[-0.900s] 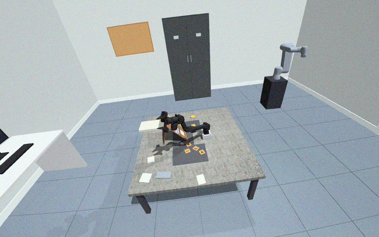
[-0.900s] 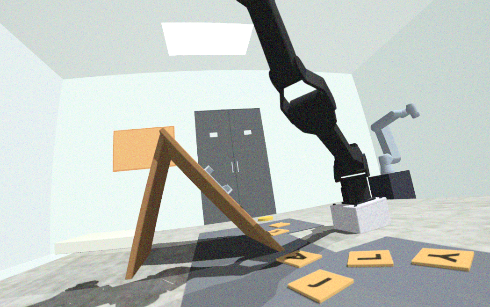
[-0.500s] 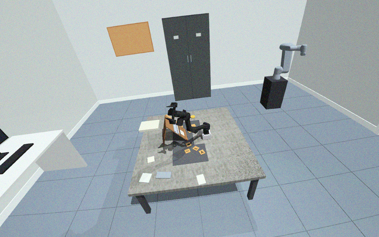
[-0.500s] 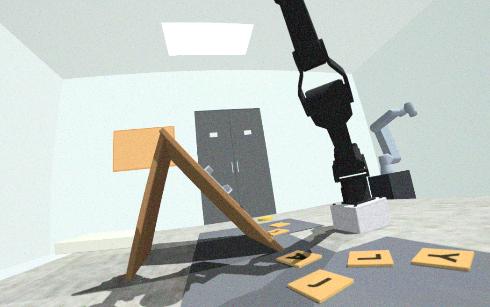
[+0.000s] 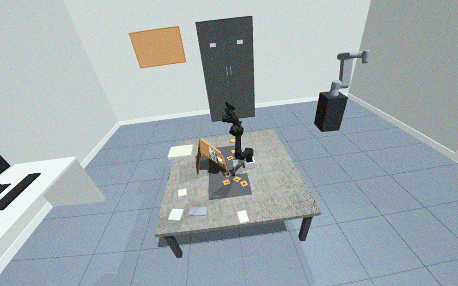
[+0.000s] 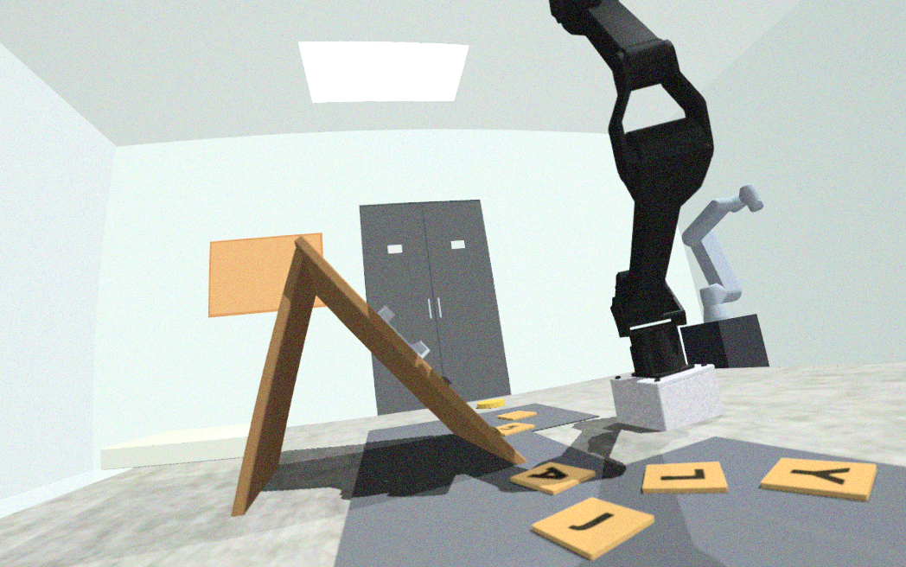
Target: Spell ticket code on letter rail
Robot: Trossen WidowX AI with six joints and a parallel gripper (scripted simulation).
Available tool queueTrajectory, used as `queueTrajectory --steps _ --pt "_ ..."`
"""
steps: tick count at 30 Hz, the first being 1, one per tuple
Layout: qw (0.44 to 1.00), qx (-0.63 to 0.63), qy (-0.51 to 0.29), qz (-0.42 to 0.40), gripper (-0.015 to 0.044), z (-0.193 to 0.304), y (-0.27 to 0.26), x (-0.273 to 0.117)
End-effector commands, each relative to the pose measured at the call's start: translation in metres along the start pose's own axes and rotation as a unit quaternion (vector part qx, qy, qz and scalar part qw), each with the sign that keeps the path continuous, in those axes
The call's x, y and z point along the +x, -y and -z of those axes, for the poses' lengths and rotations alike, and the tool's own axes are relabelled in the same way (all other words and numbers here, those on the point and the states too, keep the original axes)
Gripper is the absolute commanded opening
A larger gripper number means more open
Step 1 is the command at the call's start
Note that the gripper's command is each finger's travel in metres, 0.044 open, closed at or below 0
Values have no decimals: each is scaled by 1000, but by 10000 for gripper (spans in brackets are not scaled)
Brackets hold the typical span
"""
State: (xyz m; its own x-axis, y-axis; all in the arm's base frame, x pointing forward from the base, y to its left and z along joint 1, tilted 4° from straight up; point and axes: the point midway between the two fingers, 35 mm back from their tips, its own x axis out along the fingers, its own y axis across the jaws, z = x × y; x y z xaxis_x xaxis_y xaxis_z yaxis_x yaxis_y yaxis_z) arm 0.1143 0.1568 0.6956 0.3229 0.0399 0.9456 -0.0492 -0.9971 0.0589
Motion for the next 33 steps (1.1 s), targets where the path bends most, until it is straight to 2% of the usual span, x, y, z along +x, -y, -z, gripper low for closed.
queueTrajectory --steps 1,8,16,24,33 --pt "993 87 -13 -83 440 23 -65 -15" --pt "940 253 -23 -227 440 29 -176 -62" --pt "815 434 -13 -383 440 -20 -281 -142" --pt "630 577 17 -519 440 -108 -332 -241" --pt "359 679 49 -639 440 -211 -318 -361"
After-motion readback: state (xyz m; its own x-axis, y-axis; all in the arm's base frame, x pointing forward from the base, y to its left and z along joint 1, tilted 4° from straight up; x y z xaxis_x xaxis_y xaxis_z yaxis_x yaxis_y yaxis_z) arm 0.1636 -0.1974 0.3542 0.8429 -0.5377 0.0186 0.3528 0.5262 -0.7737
